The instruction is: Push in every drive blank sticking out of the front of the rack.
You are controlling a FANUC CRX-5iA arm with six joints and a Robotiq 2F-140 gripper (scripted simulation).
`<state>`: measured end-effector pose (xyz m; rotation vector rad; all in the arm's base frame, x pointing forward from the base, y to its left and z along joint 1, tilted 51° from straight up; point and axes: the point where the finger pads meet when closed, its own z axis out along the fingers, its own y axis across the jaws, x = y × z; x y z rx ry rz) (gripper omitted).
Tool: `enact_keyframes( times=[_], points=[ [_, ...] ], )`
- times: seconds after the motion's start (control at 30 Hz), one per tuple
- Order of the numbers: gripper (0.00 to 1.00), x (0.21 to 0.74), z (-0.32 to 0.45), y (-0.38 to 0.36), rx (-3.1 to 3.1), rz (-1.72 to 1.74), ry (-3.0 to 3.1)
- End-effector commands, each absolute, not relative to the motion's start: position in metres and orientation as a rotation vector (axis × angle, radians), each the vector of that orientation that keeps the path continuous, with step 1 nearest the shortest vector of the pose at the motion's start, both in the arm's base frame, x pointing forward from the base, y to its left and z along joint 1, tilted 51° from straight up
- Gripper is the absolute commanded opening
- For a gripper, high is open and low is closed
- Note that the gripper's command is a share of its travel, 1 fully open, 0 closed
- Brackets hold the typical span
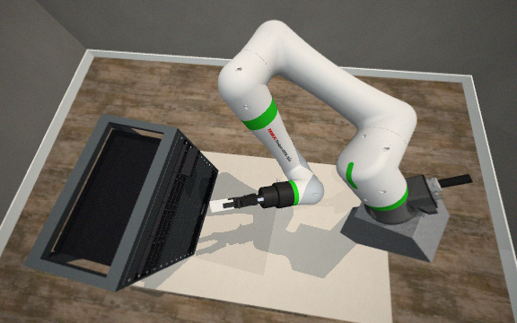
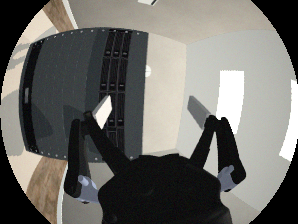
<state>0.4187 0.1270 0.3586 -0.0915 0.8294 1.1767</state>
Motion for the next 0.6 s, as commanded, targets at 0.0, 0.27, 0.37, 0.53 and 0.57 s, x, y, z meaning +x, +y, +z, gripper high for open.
enact_keyframes(
  times=[0.0,0.27,0.37,0.53,0.57],
  points=[
    [1.0,0.426,0.363,0.112,0.017,1.181,0.802],
    [1.0,0.434,0.364,0.086,0.159,1.173,0.763],
    [1.0,0.436,0.364,0.08,0.193,1.168,0.753],
    [1.0,0.439,0.362,0.065,0.266,1.157,0.73],
    [1.0,0.439,0.361,0.062,0.279,1.154,0.726]
  ],
)
